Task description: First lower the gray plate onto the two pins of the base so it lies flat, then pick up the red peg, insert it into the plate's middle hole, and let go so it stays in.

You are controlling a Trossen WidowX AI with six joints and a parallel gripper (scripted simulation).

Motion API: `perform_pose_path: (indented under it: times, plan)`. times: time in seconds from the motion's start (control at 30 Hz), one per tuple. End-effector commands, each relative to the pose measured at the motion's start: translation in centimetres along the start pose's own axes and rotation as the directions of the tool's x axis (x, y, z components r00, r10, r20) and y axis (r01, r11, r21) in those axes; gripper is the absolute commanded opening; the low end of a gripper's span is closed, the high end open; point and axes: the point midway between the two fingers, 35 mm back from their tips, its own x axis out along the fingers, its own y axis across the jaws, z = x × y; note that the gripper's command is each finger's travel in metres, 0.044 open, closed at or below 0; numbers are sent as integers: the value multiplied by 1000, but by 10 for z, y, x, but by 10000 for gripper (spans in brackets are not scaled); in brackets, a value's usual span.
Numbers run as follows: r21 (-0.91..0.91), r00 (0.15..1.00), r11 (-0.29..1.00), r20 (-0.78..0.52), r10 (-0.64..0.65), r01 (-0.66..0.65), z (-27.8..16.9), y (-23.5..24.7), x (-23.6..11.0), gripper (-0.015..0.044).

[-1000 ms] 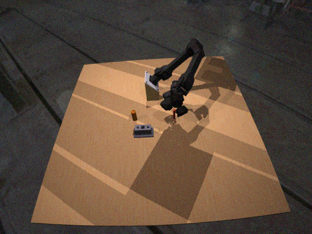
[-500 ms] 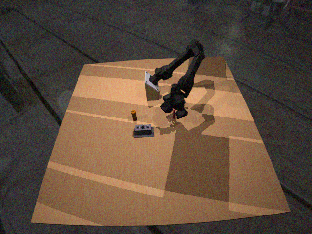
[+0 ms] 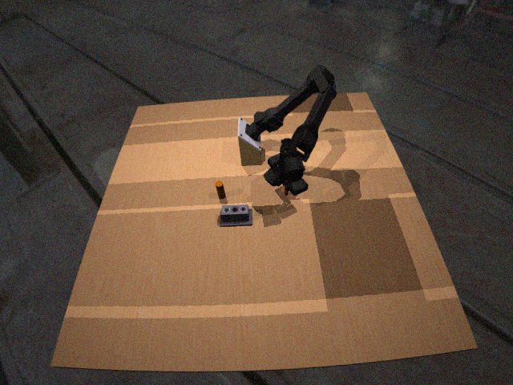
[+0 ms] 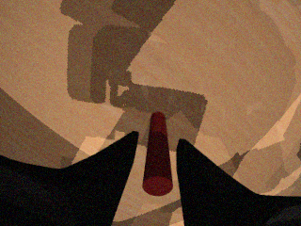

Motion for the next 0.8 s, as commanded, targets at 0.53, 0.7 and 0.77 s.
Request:
perform_pose_path:
  times: [0.53, 0.7, 0.77]
  plan:
    - [4, 1000, 1000, 4, -1, 1, 3, 2, -15, 0]
    - [4, 1000, 1000, 8, -3, 3, 5, 3, -30, 0]
    - [4, 1000, 1000, 10, -4, 3, 6, 3, -36, 0]
